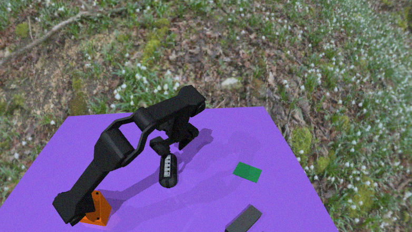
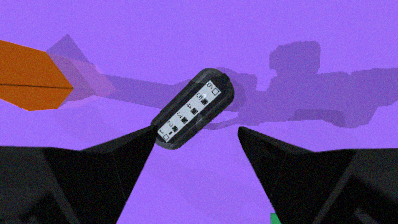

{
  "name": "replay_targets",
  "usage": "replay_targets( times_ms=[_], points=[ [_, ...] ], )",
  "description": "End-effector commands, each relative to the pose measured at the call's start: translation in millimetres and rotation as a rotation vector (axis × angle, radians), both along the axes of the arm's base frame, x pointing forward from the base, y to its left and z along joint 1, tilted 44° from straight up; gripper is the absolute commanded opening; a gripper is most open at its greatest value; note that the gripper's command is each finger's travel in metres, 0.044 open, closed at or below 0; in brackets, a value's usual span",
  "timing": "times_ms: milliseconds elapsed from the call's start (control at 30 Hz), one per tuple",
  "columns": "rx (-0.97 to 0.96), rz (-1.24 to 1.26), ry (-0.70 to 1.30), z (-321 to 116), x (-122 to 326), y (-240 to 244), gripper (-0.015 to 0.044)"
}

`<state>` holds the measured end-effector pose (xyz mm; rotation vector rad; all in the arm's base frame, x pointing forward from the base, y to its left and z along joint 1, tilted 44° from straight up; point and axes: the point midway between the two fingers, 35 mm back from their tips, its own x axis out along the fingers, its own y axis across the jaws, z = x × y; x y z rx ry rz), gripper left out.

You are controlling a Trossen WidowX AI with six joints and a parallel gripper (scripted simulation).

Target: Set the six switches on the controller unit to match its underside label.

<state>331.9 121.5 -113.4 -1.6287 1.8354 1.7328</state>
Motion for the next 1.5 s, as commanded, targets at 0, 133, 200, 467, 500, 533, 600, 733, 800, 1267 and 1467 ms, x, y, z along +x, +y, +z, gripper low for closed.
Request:
replay_targets(
  times_ms=[0, 133, 200, 467, 500, 533, 600, 733, 800, 1267, 1467],
  points=[
    [-0.207, -0.324, -0.313, -6, -4, 3, 0.0440],
    [-0.312, -0.513, -0.494, -9, -6, 5, 0.0440],
    [-0.363, -0.609, -0.584, -10, -7, 7, 0.0440],
    [-0.553, -1.001, -0.945, -16, -11, 11, 0.0440],
    [-0.575, -1.051, -0.990, -17, -11, 12, 0.0440],
    [-0.591, -1.088, -1.024, -18, -12, 13, 0.0440],
    [-0.620, -1.158, -1.086, -19, -12, 14, 0.0440],
    [-0.676, -1.299, -1.209, -21, -14, 15, 0.0440],
    [-0.704, -1.370, -1.270, -22, -14, 16, 0.0440],
    [-0.877, -1.891, -1.680, -29, -19, 21, 0.0440],
    [-0.939, -2.126, -1.843, -31, -21, 23, 0.0440]
  ],
)
